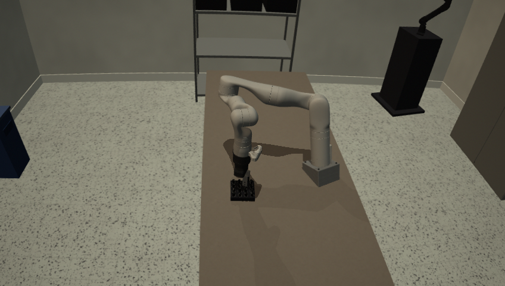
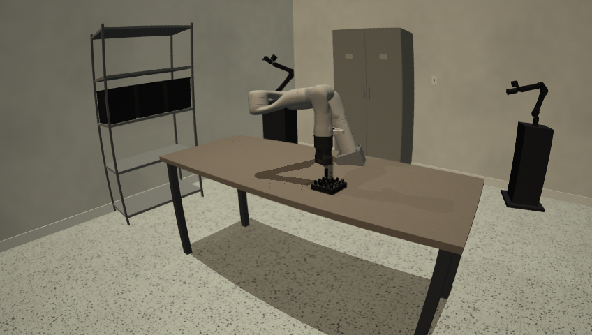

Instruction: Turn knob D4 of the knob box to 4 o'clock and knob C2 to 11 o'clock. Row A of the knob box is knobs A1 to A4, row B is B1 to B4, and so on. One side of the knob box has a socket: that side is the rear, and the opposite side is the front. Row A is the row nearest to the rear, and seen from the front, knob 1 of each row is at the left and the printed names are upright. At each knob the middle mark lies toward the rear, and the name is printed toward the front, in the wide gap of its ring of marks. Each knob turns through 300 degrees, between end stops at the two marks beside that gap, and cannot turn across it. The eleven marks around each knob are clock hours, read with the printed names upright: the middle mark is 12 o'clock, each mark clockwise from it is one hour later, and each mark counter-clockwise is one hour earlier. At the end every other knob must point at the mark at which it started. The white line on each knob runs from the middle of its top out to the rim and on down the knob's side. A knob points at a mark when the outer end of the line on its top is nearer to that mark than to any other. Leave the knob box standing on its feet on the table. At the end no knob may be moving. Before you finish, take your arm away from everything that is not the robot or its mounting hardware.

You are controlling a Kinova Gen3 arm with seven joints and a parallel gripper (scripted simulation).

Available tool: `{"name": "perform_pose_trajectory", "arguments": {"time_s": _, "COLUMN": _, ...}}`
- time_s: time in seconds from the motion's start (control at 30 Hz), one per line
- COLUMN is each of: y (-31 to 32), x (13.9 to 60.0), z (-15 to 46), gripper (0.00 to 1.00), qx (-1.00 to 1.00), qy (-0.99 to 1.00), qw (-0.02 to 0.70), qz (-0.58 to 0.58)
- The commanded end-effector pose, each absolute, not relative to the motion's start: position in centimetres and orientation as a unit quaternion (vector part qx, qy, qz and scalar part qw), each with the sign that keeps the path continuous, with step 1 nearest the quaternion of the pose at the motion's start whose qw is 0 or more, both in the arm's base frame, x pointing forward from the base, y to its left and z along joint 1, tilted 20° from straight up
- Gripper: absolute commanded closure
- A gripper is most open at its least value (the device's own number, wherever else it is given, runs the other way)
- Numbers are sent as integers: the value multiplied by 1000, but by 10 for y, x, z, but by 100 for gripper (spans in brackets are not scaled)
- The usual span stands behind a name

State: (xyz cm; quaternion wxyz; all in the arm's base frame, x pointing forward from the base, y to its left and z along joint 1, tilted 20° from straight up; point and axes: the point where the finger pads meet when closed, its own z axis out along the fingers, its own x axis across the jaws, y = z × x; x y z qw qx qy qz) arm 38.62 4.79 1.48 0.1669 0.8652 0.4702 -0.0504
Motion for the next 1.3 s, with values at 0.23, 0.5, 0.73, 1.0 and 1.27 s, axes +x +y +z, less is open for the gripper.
{"name": "perform_pose_trajectory", "arguments": {"time_s": 0.23, "y": 48, "x": 387, "z": 15, "gripper": 54, "qx": 865, "qy": 470, "qw": 167, "qz": -50}}
{"name": "perform_pose_trajectory", "arguments": {"time_s": 0.5, "y": 48, "x": 387, "z": 15, "gripper": 54, "qx": 865, "qy": 470, "qw": 167, "qz": -50}}
{"name": "perform_pose_trajectory", "arguments": {"time_s": 0.73, "y": 48, "x": 387, "z": 14, "gripper": 54, "qx": 865, "qy": 470, "qw": 167, "qz": -50}}
{"name": "perform_pose_trajectory", "arguments": {"time_s": 1.0, "y": 46, "x": 387, "z": 9, "gripper": 54, "qx": 865, "qy": 470, "qw": 167, "qz": -50}}
{"name": "perform_pose_trajectory", "arguments": {"time_s": 1.27, "y": 44, "x": 387, "z": 3, "gripper": 54, "qx": 865, "qy": 470, "qw": 167, "qz": -50}}
